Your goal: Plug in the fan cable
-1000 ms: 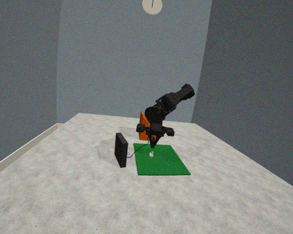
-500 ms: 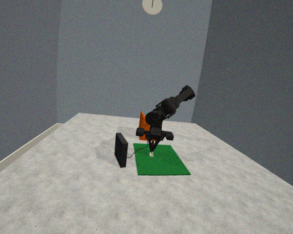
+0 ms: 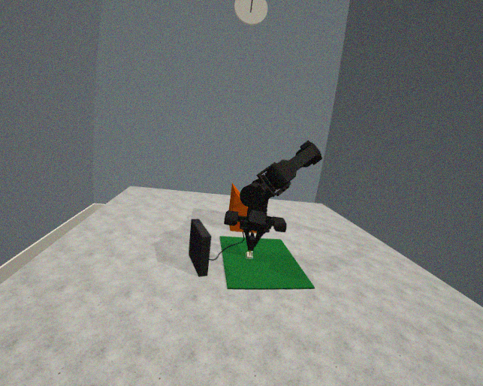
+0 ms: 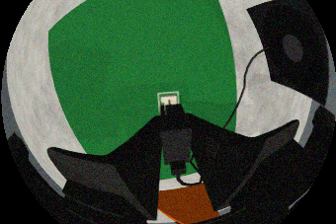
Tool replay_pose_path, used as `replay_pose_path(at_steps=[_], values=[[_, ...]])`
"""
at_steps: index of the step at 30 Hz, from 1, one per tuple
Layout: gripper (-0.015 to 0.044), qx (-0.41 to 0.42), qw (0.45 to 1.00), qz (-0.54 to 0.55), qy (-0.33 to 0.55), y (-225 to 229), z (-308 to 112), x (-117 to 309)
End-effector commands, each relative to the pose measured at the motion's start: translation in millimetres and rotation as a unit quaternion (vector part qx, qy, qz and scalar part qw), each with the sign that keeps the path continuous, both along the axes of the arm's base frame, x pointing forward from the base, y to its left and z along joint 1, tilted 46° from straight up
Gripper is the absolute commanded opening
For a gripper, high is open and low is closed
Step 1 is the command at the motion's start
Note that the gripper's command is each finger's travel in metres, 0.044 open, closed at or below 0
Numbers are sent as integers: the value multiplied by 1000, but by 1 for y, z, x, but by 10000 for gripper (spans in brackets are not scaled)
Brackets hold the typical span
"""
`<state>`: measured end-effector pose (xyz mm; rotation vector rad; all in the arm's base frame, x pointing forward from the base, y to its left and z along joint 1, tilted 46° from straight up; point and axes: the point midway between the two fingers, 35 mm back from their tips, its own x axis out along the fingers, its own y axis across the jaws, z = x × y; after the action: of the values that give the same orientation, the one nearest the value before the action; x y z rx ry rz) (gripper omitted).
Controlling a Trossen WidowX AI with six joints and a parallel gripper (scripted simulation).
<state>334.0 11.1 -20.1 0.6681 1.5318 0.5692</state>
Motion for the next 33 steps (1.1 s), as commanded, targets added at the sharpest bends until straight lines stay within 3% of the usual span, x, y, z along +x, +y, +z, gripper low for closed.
replay_pose_path(at_steps=[1,33], values=[[0,1,1000,-2,0,1,0,1],[0,1,1000,-2,1,5,-5,0]])
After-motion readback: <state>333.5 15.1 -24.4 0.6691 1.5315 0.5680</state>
